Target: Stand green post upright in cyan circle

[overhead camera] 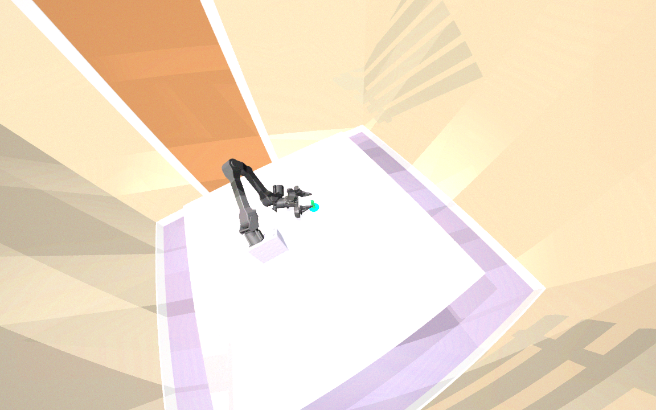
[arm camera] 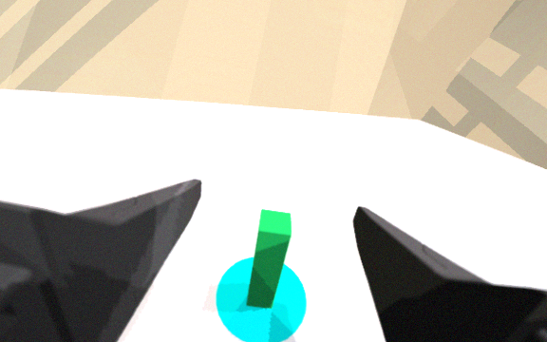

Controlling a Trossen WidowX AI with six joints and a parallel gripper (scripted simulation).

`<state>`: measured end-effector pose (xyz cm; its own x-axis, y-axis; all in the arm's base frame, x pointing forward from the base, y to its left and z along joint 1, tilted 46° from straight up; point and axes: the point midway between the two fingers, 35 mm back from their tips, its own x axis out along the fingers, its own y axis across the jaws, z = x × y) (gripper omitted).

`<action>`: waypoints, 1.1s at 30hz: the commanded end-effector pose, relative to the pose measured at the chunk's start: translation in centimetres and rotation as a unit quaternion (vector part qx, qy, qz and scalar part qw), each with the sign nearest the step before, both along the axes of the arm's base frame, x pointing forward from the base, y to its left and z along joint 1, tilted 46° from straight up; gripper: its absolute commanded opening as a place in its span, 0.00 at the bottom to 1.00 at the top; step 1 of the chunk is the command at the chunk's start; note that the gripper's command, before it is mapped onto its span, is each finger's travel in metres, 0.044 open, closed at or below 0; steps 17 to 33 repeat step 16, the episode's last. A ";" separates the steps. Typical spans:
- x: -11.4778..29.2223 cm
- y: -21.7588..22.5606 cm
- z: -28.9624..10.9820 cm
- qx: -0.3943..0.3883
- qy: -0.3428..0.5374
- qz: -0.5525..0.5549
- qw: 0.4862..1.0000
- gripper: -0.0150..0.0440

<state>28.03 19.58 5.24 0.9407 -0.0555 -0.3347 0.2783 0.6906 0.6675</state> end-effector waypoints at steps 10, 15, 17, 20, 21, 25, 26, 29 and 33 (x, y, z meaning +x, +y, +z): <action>0.5 -4.5 4.4 0.001 -0.005 -0.001 1.000 0.93; 0.5 -5.0 4.8 0.001 -0.006 -0.001 1.000 0.93; 0.5 -5.0 4.8 -0.002 -0.003 0.001 1.000 0.93; 0.5 -5.0 4.8 -0.002 -0.003 0.001 1.000 0.93; 0.5 -5.0 4.8 -0.002 -0.003 0.001 1.000 0.93; 0.5 -5.0 4.8 -0.002 -0.003 0.001 1.000 0.93; 0.5 -5.0 4.8 -0.002 -0.003 0.001 1.000 0.93; 0.5 -5.0 4.8 -0.002 -0.003 0.001 1.000 0.93; 0.5 -5.0 4.8 -0.002 -0.003 0.001 1.000 0.93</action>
